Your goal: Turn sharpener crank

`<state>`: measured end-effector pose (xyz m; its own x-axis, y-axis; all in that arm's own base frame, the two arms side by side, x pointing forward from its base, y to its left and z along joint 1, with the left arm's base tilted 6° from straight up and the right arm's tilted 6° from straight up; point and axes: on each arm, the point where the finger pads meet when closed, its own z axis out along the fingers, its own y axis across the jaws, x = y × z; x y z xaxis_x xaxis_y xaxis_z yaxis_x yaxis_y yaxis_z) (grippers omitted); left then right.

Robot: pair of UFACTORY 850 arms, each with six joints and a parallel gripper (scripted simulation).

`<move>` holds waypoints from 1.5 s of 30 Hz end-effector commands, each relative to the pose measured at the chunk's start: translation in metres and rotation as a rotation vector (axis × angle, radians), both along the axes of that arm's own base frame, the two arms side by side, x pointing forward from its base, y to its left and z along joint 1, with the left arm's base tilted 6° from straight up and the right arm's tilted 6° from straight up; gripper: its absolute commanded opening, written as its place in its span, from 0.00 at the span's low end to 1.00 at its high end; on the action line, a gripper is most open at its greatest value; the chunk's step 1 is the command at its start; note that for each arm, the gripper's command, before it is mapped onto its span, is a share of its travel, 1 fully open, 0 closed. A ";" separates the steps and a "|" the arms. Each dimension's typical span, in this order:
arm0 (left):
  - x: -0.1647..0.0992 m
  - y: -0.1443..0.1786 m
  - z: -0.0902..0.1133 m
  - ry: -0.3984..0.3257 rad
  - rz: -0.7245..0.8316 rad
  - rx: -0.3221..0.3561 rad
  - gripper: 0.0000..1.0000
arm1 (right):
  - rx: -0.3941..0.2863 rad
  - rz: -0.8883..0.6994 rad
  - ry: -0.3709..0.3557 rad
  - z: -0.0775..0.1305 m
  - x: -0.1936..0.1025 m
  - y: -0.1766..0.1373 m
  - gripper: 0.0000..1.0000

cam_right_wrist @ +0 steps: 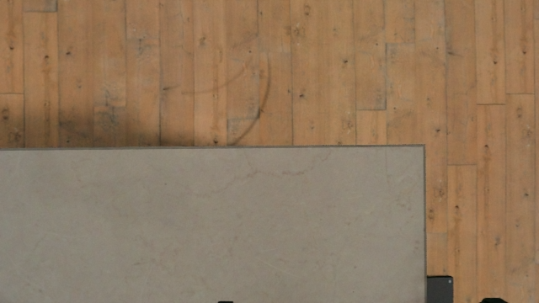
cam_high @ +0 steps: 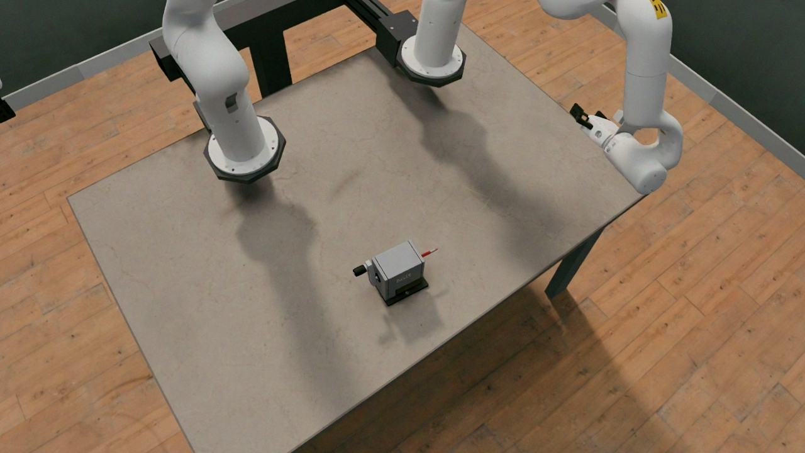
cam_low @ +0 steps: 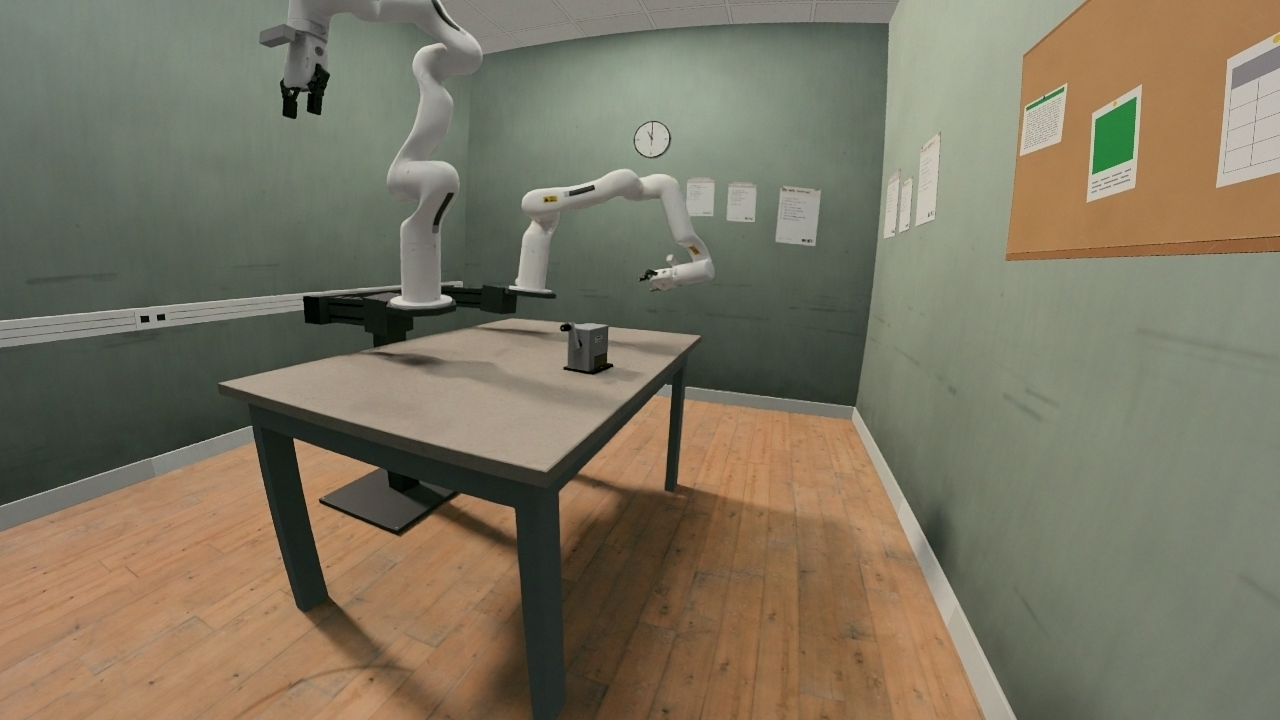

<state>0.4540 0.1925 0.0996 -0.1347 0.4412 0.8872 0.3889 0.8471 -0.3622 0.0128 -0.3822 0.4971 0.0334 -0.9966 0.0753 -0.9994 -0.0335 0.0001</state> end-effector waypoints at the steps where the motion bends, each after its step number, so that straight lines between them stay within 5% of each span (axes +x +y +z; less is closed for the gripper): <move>1: 0.020 -0.030 -0.009 -0.065 -0.055 -0.020 1.00 | -0.002 0.000 0.000 0.001 0.000 0.000 1.00; 10: 0.049 -0.081 -0.025 -0.165 -0.142 -0.060 1.00 | -0.002 0.000 0.000 0.001 0.000 0.000 1.00; 25: 0.101 -0.216 -0.055 -0.382 -0.336 -0.179 1.00 | -0.002 0.000 0.000 0.001 0.000 0.000 1.00; 44: 0.125 -0.361 -0.073 -0.569 -0.510 -0.326 1.00 | -0.002 0.000 0.000 0.001 0.000 0.000 1.00; 45: 0.126 -0.387 -0.075 -0.599 -0.539 -0.354 1.00 | -0.002 0.000 0.000 0.001 0.000 0.000 1.00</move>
<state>0.5758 -0.1588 0.0278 -0.2386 0.7850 0.5717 0.8879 0.4147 -0.1989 0.0128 -0.3821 0.4972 0.0333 -0.9966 0.0754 -0.9994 -0.0334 0.0001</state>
